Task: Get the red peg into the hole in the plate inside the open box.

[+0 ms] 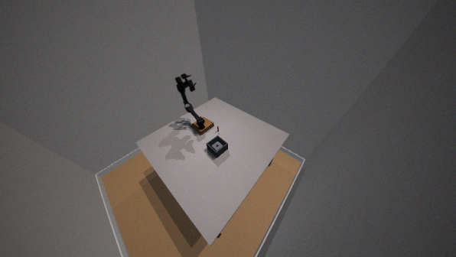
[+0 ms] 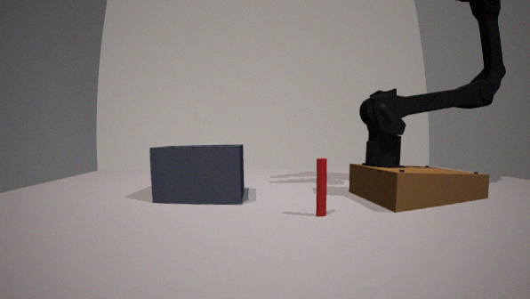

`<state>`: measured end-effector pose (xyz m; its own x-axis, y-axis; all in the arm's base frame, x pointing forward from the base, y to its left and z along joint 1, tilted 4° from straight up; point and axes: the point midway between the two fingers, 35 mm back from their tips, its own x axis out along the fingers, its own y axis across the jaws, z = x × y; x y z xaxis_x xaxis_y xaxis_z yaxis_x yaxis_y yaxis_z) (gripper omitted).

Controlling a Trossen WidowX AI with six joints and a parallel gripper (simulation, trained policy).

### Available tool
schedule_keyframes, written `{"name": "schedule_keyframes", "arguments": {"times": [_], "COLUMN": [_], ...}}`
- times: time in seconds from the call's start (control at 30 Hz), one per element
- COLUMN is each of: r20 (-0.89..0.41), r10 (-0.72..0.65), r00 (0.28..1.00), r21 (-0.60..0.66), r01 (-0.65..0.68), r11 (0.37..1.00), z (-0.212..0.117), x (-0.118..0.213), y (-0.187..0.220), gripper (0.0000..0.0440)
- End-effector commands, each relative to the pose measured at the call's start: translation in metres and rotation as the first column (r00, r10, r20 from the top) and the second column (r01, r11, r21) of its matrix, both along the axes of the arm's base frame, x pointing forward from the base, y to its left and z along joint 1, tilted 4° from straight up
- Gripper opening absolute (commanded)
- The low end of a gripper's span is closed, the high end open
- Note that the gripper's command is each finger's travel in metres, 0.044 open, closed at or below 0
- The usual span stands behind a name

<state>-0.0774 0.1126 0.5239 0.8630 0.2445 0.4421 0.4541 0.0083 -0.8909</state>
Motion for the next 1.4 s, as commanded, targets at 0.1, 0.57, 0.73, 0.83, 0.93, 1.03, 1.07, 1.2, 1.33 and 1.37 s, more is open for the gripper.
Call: {"name": "schedule_keyframes", "arguments": {"times": [0.1, 0.57, 0.73, 0.83, 0.93, 1.03, 1.07, 1.2, 1.33, 1.37], "r20": [-0.055, -0.316, -0.398, -0.443, -0.485, -0.524, -0.536, -0.581, -0.618, -0.626], "r10": [0.009, 0.118, 0.165, 0.195, 0.225, 0.256, 0.266, 0.307, 0.346, 0.355], "r00": [0.998, 0.941, 0.903, 0.875, 0.845, 0.813, 0.801, 0.754, 0.706, 0.695], "r21": [0.106, 0.466, 0.57, 0.624, 0.67, 0.707, 0.717, 0.748, 0.762, 0.763], "r01": [-0.003, 0.045, 0.102, 0.145, 0.194, 0.247, 0.266, 0.345, 0.429, 0.451], "r11": [0.994, 0.884, 0.815, 0.768, 0.717, 0.663, 0.644, 0.567, 0.485, 0.463], "z": [0.001, -0.021, -0.036, -0.046, -0.057, -0.07, -0.074, -0.092, -0.112, -0.116], "x": [0.02, 0.104, 0.133, 0.15, 0.166, 0.182, 0.187, 0.206, 0.224, 0.228], "y": [-0.016, -0.062, -0.075, -0.082, -0.088, -0.093, -0.095, -0.1, -0.103, -0.104], "gripper": [0.044, 0.044, 0.044, 0.044, 0.044, 0.044, 0.044, 0.044, 0.044, 0.044]}}
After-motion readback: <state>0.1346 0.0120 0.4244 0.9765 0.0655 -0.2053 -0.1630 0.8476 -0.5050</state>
